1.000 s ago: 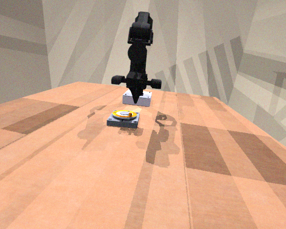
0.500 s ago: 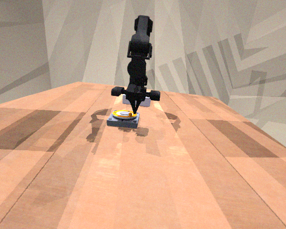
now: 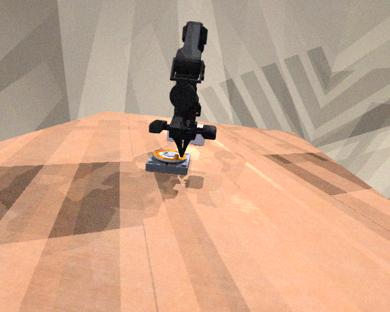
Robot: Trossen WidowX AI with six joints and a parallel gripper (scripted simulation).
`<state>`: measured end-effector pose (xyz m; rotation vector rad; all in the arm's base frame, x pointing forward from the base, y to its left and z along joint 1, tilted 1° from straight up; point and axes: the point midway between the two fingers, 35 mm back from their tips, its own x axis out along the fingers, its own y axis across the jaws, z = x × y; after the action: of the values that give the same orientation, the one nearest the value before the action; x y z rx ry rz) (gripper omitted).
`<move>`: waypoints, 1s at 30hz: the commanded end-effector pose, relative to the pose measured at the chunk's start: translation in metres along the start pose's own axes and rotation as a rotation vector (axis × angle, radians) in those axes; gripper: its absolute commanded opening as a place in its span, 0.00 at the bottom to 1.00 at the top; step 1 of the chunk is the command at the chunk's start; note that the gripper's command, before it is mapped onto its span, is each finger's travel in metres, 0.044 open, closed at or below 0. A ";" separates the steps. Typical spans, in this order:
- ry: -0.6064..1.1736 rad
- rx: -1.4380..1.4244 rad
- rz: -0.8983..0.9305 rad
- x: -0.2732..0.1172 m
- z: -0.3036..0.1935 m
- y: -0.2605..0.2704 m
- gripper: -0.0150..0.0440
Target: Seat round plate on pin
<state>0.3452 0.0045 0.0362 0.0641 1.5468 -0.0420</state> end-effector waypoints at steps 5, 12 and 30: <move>-0.010 0.002 -0.007 -0.001 0.009 -0.010 0.25; -0.011 0.002 -0.007 -0.002 0.013 -0.013 0.25; -0.011 0.002 -0.008 -0.003 0.018 -0.022 0.25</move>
<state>0.3584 -0.0131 0.0388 0.0629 1.5415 -0.0408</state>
